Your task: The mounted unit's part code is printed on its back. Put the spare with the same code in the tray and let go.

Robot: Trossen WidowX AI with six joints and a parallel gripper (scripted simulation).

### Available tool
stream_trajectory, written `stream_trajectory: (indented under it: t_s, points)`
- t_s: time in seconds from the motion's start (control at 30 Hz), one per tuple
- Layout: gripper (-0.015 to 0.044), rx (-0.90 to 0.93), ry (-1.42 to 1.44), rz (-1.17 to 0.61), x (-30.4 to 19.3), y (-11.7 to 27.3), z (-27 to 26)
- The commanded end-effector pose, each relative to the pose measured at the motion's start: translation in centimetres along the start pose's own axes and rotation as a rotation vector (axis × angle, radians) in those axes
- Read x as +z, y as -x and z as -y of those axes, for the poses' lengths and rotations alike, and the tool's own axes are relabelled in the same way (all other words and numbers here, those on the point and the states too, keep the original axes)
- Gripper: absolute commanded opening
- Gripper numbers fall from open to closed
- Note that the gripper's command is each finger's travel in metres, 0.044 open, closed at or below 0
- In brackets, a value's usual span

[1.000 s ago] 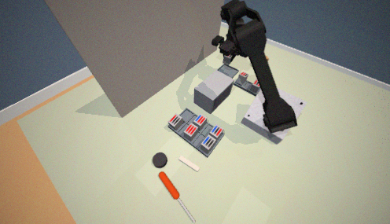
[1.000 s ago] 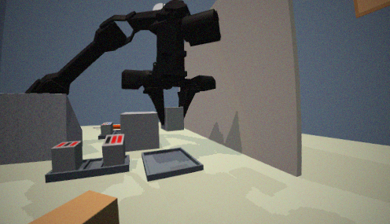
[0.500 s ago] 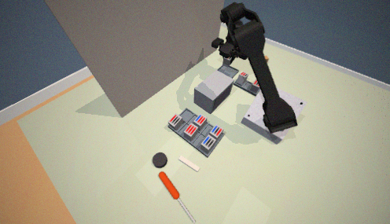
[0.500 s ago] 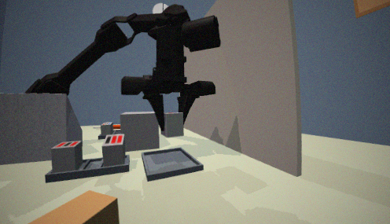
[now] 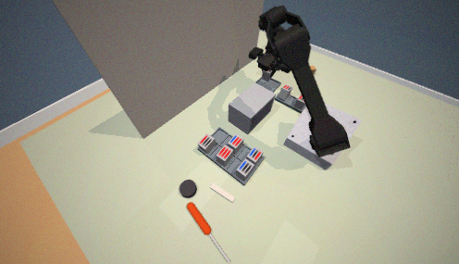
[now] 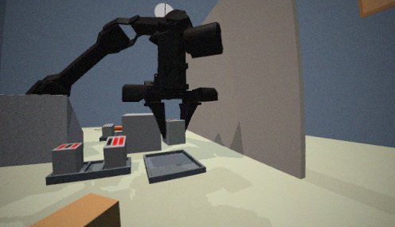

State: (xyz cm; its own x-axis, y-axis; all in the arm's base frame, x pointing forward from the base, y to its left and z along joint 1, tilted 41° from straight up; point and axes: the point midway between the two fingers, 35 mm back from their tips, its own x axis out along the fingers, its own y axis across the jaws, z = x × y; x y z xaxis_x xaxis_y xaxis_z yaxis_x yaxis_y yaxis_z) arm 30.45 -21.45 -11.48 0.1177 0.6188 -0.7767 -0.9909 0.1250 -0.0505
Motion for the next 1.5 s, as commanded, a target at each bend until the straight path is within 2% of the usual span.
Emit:
stream_trajectory:
  t_s: [0.0,1.4,1.47]
  points:
    - [0.0,-0.001,-0.006,0.006,0.1,-0.4,-0.1]
    - [0.0,-0.001,-0.005,0.009,0.6,-3.5,-0.6]
    - [0.0053,0.0,0.001,0.003,0.4,-3.2,-0.5]
